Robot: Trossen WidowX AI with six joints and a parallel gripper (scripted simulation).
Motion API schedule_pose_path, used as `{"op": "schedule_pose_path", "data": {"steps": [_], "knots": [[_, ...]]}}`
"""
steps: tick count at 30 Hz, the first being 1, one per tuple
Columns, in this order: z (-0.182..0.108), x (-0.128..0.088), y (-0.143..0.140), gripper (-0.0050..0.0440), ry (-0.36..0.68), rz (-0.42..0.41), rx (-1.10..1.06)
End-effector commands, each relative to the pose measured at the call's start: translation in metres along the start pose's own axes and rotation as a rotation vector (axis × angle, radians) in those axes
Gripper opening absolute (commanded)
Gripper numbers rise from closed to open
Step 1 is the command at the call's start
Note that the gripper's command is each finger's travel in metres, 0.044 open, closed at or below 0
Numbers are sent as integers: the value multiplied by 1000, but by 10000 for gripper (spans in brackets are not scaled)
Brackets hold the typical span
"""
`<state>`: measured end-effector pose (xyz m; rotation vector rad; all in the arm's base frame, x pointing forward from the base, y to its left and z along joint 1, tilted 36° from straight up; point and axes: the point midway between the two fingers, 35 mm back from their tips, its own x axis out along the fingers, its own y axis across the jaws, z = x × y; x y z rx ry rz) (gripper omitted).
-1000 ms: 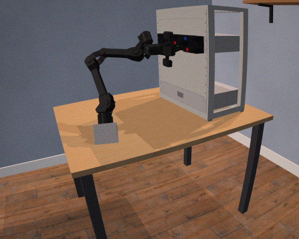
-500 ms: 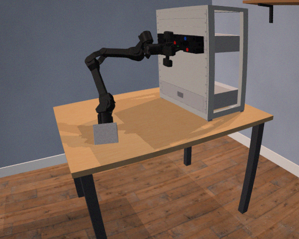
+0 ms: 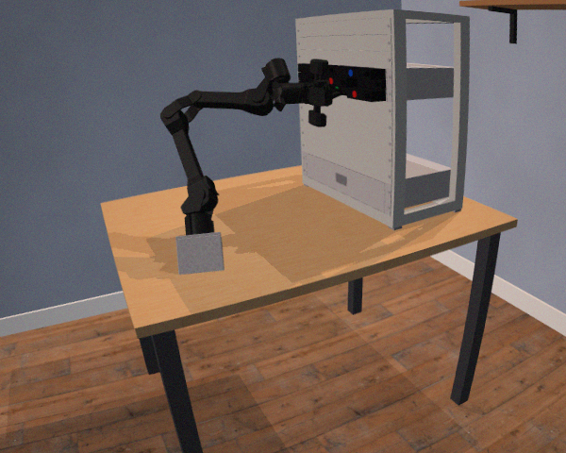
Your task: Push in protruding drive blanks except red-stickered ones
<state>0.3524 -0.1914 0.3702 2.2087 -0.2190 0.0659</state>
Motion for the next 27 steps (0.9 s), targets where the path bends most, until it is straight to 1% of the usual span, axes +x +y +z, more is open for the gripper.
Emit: {"op": "schedule_pose_path", "data": {"steps": [1,27], "knots": [[-22,3,22,0,43,51,-45],[-24,5,24,0,43,51,-45]]}}
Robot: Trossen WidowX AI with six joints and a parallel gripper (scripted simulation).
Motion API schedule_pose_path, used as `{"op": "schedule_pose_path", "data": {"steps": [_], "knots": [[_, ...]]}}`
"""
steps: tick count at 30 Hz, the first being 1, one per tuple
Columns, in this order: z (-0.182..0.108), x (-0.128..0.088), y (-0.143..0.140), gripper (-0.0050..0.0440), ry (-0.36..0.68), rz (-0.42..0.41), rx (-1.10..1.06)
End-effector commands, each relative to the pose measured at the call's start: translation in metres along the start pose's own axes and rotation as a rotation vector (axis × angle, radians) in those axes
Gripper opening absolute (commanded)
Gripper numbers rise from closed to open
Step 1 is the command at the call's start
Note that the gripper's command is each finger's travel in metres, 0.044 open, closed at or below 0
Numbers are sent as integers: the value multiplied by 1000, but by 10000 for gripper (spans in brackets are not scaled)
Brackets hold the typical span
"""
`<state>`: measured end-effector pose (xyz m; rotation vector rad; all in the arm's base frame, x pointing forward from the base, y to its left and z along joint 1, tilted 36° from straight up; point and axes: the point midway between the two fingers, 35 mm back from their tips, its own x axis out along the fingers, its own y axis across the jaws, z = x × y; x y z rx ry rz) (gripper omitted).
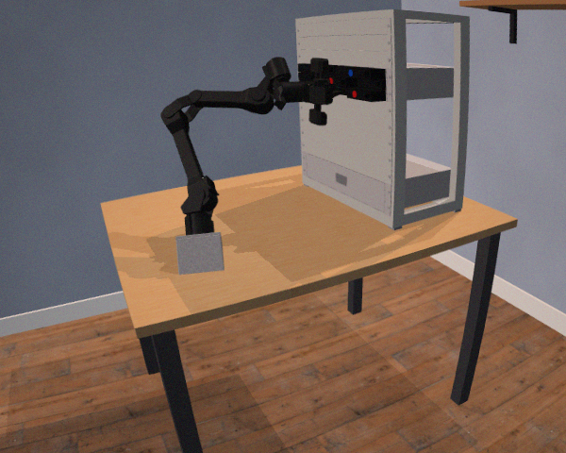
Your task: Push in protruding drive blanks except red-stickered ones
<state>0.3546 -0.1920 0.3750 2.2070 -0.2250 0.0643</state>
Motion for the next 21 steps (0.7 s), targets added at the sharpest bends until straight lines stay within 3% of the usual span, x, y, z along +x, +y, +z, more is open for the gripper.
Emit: {"op": "schedule_pose_path", "data": {"steps": [1,21], "knots": [[-22,2,21,0,46,47,-43],[-22,5,20,0,46,47,-43]]}}
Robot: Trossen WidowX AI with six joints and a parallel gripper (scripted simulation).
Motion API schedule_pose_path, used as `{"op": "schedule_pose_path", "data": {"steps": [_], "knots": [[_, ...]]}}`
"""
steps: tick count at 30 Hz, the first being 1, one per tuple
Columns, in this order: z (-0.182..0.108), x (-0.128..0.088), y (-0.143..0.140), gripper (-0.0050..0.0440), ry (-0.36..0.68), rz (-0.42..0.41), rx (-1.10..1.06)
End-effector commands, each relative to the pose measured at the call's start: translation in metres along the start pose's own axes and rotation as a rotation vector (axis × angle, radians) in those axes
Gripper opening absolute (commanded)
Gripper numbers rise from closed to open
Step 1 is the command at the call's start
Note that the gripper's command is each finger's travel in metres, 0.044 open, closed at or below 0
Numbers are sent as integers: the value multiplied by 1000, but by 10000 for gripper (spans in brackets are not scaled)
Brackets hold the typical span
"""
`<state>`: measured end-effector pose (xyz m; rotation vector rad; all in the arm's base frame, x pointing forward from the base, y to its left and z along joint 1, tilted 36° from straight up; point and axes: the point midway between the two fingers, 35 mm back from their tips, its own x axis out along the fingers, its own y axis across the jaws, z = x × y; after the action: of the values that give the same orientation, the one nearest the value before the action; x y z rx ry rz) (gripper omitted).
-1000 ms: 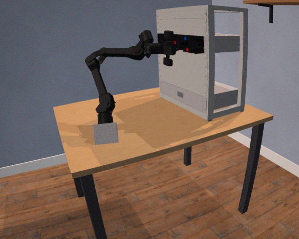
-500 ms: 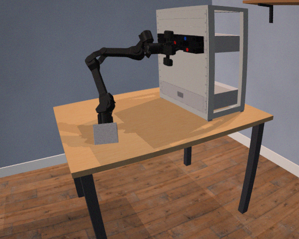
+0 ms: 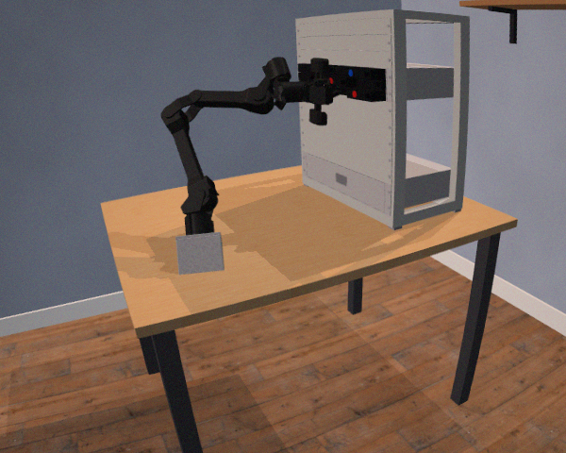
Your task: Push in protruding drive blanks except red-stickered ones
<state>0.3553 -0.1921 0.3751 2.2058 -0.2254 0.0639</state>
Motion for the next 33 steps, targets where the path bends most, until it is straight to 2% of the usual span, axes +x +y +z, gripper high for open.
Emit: {"op": "schedule_pose_path", "data": {"steps": [1,33], "knots": [[-22,5,20,0,46,47,-42],[-23,10,19,0,46,47,-42]]}}
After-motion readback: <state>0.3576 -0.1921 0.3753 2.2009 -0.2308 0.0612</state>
